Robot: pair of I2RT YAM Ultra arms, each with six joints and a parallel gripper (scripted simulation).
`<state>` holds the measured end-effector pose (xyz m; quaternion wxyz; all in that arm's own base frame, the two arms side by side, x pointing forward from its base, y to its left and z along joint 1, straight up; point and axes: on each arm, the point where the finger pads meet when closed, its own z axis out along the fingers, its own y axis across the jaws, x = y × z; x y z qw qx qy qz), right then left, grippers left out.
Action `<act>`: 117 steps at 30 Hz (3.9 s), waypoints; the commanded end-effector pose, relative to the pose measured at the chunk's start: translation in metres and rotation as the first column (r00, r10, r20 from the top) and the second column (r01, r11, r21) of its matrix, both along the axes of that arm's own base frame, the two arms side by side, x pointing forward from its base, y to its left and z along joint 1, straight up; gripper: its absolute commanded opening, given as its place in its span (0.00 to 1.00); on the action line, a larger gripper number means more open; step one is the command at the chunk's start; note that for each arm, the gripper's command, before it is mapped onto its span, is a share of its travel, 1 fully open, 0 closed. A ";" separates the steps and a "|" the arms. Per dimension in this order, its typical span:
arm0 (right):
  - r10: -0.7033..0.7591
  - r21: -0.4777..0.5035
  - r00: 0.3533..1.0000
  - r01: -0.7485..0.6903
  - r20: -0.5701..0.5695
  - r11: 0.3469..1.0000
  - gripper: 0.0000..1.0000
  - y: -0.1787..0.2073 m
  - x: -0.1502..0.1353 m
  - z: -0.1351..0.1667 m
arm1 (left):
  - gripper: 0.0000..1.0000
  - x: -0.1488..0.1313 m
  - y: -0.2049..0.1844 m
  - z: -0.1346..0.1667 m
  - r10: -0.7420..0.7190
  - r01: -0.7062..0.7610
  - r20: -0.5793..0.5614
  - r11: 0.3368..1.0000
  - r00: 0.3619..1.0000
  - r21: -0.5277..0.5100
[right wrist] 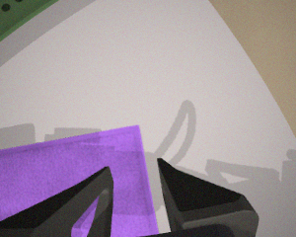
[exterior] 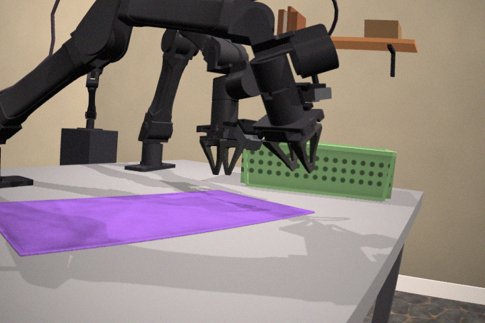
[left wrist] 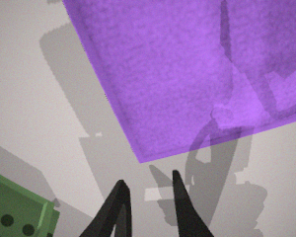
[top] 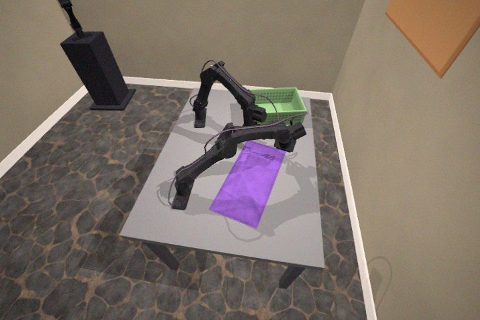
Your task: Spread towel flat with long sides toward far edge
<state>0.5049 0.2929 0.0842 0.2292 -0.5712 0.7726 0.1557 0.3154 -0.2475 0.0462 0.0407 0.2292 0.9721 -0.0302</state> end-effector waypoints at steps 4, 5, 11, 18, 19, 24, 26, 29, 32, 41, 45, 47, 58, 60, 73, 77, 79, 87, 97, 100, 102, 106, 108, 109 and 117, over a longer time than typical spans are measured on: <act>0.030 -0.036 0.996 -0.033 -0.084 0.999 0.34 0.022 -0.005 -0.021 | 0.34 0.020 -0.007 0.024 0.041 -0.036 0.085 0.997 0.996 -0.064; 0.027 -0.040 0.996 -0.030 -0.083 0.999 0.34 0.027 -0.002 -0.027 | 0.34 0.019 -0.008 0.022 0.038 -0.034 0.080 0.998 0.996 -0.061; 0.025 -0.037 0.997 -0.028 -0.079 0.999 0.34 0.021 0.003 -0.028 | 0.34 0.019 -0.008 0.020 0.038 -0.034 0.076 0.998 0.996 -0.059; 0.032 -0.035 0.996 -0.035 -0.079 0.999 0.34 0.024 0.001 -0.028 | 0.34 0.018 -0.008 0.020 0.037 -0.033 0.076 0.998 0.996 -0.058; 0.032 -0.035 0.996 -0.035 -0.079 0.999 0.34 0.024 0.001 -0.028 | 0.34 0.018 -0.008 0.020 0.037 -0.033 0.076 0.998 0.996 -0.058; 0.032 -0.035 0.996 -0.035 -0.079 0.999 0.34 0.024 0.001 -0.028 | 0.34 0.011 -0.004 0.012 0.026 -0.024 0.048 0.999 0.999 -0.038; 0.032 -0.035 0.996 -0.035 -0.079 0.999 0.34 0.024 0.001 -0.028 | 0.34 0.011 -0.004 0.012 0.026 -0.024 0.048 0.999 0.999 -0.038; 0.034 -0.037 0.996 -0.037 -0.081 0.999 0.34 0.030 -0.004 -0.031 | 0.34 0.009 -0.003 0.009 0.026 -0.024 0.048 0.999 0.999 -0.038; 0.023 -0.011 0.997 -0.024 -0.077 1.000 0.34 0.023 0.000 -0.038 | 0.34 0.006 0.000 -0.010 0.034 -0.033 0.032 0.999 0.999 -0.022; 0.023 -0.034 0.997 -0.026 -0.079 0.999 0.34 0.017 0.006 -0.060 | 0.34 0.007 -0.001 -0.036 0.028 -0.028 0.029 0.999 0.999 -0.019; 0.026 -0.036 0.998 -0.028 -0.062 0.999 0.34 0.028 0.001 -0.061 | 0.34 0.008 -0.002 -0.043 0.029 -0.028 0.032 0.999 0.999 -0.022; 0.030 -0.027 0.997 -0.032 -0.066 0.999 0.34 0.030 0.000 -0.060 | 0.34 0.008 -0.002 -0.040 0.028 -0.027 0.039 0.999 0.999 -0.028; 0.021 -0.002 0.998 -0.021 -0.063 1.000 0.34 0.027 0.001 -0.065 | 0.34 0.006 -0.002 -0.042 0.028 -0.026 0.039 0.999 0.999 -0.028; 0.021 -0.002 0.998 -0.021 -0.063 1.000 0.34 0.027 0.001 -0.065 | 0.34 0.006 -0.002 -0.042 0.028 -0.026 0.039 0.999 0.999 -0.028; 0.019 -0.013 0.998 -0.020 -0.057 1.000 0.15 0.024 -0.001 -0.066 | 0.11 0.002 -0.007 -0.048 0.024 -0.023 0.032 1.000 0.999 -0.015; 0.018 -0.001 0.998 -0.018 -0.056 1.000 0.05 0.024 -0.005 -0.066 | 0.02 0.010 -0.017 -0.037 0.025 -0.023 0.053 0.999 0.998 -0.033; 0.027 -0.021 0.998 -0.029 -0.056 0.999 0.00 0.027 -0.010 -0.066 | 0.01 0.007 -0.019 -0.037 0.023 -0.021 0.042 0.999 0.999 -0.040; 0.022 -0.012 0.998 -0.023 -0.064 1.000 0.00 0.016 -0.001 -0.075 | 0.00 0.014 -0.005 -0.035 0.029 -0.028 0.045 0.999 0.999 -0.024; 0.018 -0.022 1.000 -0.018 -0.011 1.000 0.00 0.006 0.006 -0.030 | 0.00 0.016 0.000 0.012 0.030 -0.028 0.085 0.999 0.996 -0.025; 0.018 -0.022 1.000 -0.018 -0.011 1.000 0.00 0.006 0.006 -0.030 | 0.00 0.016 0.000 0.012 0.030 -0.028 0.085 0.999 0.996 -0.025; 0.018 -0.028 1.000 -0.019 -0.024 0.999 0.00 0.006 0.005 -0.038 | 0.00 0.016 0.001 0.006 0.030 -0.028 0.073 0.999 0.997 -0.015; 0.023 -0.028 0.999 -0.023 -0.025 0.999 0.00 0.008 0.003 -0.039 | 0.00 0.014 0.001 -0.001 0.030 -0.029 0.059 1.000 0.998 -0.007; 0.022 -0.028 0.999 -0.023 -0.026 0.999 0.00 0.008 0.003 -0.039 | 0.00 0.014 0.001 -0.001 0.030 -0.029 0.059 1.000 0.998 -0.007; 0.022 -0.028 0.999 -0.023 -0.027 0.999 0.00 0.008 0.003 -0.039 | 0.00 0.014 0.001 -0.001 0.030 -0.029 0.059 1.000 0.998 -0.007; 0.022 -0.024 1.000 -0.022 -0.017 0.999 0.00 0.009 0.005 -0.039 | 0.00 0.014 0.001 -0.001 0.030 -0.029 0.059 1.000 0.998 -0.007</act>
